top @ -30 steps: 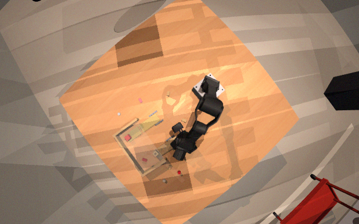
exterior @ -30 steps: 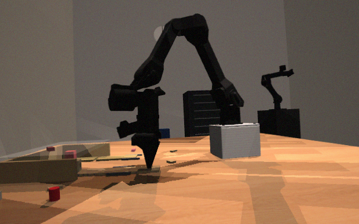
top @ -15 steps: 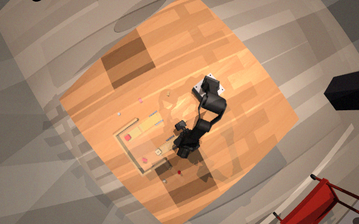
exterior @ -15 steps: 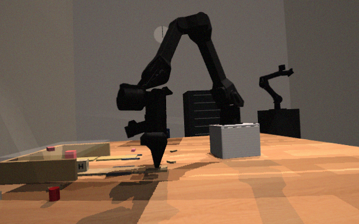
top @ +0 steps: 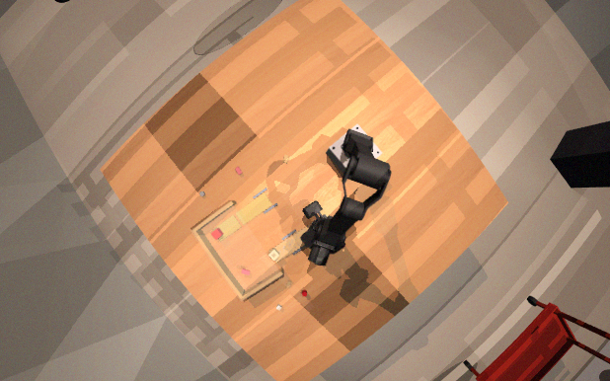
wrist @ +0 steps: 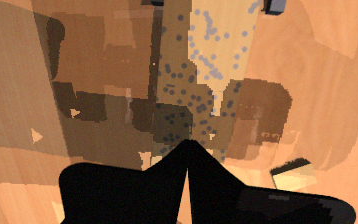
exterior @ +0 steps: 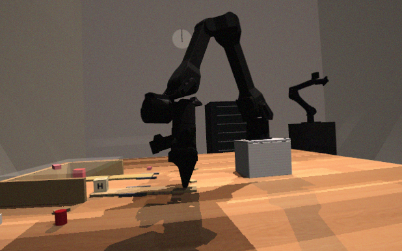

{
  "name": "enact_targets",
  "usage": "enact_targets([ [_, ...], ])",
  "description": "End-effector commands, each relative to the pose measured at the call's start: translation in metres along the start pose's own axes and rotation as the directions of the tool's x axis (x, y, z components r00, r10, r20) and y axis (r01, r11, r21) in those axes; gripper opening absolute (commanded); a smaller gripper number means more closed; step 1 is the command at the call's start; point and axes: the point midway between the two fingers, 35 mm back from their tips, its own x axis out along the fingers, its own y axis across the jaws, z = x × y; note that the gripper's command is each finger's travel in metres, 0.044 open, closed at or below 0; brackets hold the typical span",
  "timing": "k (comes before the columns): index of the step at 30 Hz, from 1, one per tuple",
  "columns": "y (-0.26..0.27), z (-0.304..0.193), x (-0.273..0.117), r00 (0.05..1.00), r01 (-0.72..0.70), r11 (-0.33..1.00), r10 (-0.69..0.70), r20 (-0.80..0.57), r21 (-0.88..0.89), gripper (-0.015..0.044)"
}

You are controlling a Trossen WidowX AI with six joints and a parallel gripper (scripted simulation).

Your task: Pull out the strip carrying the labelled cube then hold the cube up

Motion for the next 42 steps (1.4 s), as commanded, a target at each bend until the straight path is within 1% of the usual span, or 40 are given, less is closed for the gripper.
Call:
enact_targets([
  [1, -0.005, -0.014, 0.005, 1.0, 0.016, 1.0, -0.016, -0.025, 0.001, 0.0],
  [22, -0.006, -0.046, 0.005, 0.999, 0.016, 1.0, -0.016, -0.029, 0.001, 0.0],
  [42, -0.006, -0.047, 0.005, 0.999, 0.016, 1.0, -0.016, -0.029, 0.001, 0.0],
])
